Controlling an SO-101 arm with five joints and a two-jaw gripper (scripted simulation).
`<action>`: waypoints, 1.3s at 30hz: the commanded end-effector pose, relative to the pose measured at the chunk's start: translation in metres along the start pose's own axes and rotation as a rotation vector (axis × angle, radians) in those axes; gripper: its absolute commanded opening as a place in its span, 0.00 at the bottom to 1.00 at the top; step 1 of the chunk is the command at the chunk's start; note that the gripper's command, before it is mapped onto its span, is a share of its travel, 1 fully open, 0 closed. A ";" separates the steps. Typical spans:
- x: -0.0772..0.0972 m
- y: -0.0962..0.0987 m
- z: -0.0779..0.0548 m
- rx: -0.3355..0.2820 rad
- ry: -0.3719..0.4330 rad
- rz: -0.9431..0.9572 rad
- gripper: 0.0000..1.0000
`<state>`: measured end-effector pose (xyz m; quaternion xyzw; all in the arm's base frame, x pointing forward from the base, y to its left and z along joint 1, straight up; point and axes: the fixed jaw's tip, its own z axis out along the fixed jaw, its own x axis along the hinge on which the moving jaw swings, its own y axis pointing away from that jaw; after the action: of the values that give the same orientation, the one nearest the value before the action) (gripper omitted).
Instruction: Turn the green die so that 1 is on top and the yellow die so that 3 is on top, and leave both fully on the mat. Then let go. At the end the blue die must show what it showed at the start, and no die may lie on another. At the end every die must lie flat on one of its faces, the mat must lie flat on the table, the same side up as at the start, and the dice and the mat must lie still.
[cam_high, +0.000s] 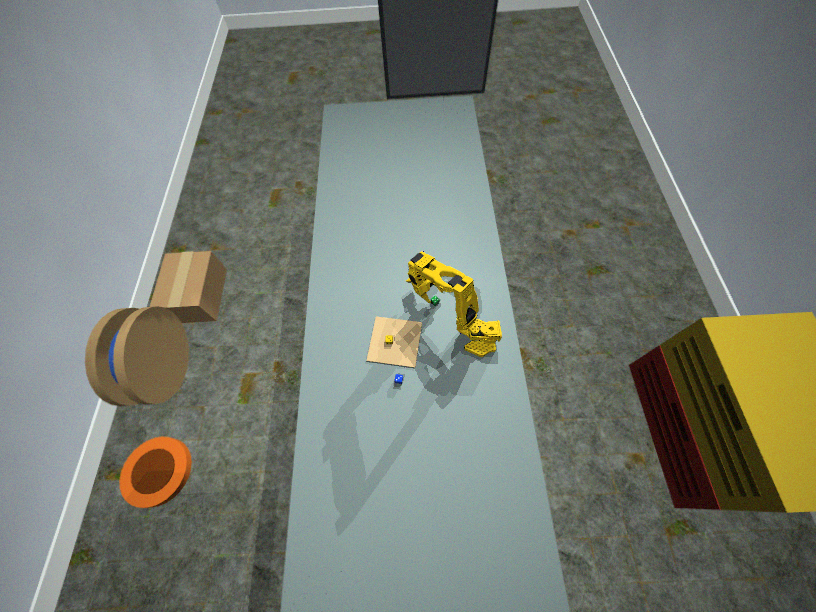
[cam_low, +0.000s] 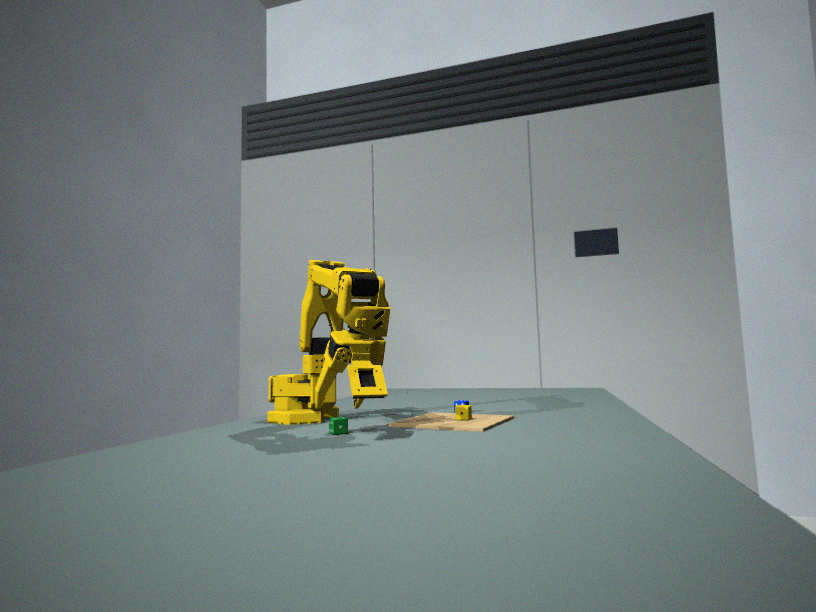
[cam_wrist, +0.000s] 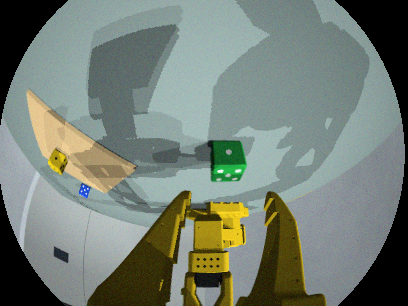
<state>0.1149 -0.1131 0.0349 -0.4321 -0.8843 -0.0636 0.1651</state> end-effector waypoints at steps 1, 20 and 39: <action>-0.004 0.002 -0.004 -0.001 -0.040 -0.002 0.28; -0.012 0.003 0.014 0.002 -0.012 -0.003 0.28; -0.013 0.003 0.018 0.002 -0.006 -0.003 0.28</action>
<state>0.1173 -0.1158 0.0117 -0.4314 -0.8830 -0.0665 0.1726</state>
